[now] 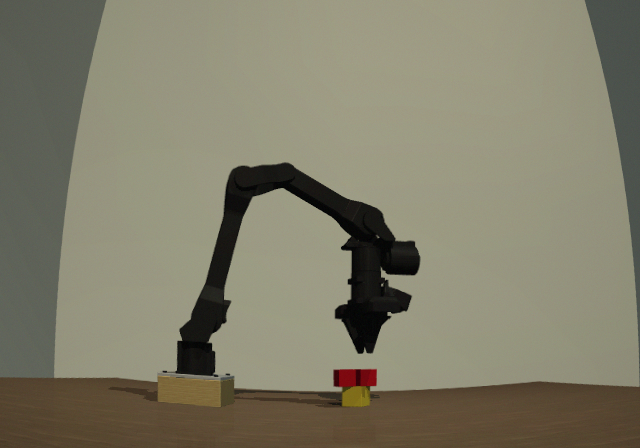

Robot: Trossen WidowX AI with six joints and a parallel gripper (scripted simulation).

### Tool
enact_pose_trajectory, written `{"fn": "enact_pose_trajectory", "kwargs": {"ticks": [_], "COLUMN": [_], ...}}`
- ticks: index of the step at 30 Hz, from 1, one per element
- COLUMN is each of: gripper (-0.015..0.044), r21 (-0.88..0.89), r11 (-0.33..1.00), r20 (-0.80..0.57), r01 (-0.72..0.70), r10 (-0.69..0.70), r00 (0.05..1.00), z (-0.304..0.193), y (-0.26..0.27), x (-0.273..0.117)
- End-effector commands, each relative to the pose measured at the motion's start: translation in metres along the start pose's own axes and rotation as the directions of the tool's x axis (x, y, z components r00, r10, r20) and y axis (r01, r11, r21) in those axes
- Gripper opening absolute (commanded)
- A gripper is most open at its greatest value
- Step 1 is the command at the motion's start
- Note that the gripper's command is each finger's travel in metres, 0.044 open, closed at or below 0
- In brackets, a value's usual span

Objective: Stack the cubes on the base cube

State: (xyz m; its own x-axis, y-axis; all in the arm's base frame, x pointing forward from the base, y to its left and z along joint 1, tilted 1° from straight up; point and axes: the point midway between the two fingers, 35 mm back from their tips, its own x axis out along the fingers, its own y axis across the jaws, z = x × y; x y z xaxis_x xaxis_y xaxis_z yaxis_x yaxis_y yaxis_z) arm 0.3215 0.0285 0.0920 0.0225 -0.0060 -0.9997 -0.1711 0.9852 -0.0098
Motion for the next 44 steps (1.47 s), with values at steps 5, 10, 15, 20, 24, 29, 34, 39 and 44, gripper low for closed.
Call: {"fn": "enact_pose_trajectory", "kwargs": {"ticks": [5, 10, 15, 20, 24, 29, 34, 39, 44], "gripper": [0.0205, 0.0205, 0.0284, 0.0400, 0.0400, 0.0400, 0.0400, 0.0400, 0.0400], "r21": [0.001, 0.001, 0.000, 0.000, 0.000, 0.000, 0.000, 0.000, 0.000], "r11": [1.000, 1.000, 1.000, 1.000, 1.000, 1.000, 1.000, 1.000, 1.000], "r20": [0.009, 0.009, 0.006, 0.004, 0.003, 0.002, 0.002, 0.002, 0.002], "r01": [0.001, 0.001, 0.000, -0.005, -0.011, -0.013, -0.013, -0.013, -0.013], "r10": [-0.001, -0.001, 0.000, 0.005, 0.011, 0.013, 0.013, 0.013, 0.013], "r00": [1.000, 1.000, 1.000, 1.000, 1.000, 1.000, 1.000, 1.000, 1.000], "z": [0.001, 0.001, 0.001, -0.002, -0.015, -0.022, -0.022, -0.022, -0.022], "y": [0.000, 0.000, 0.000, 0.050, 0.108, 0.127, 0.127, 0.127, 0.127], "x": [-0.014, -0.020, -0.022, -0.020, -0.021, -0.022, -0.022, -0.022, -0.022]}}
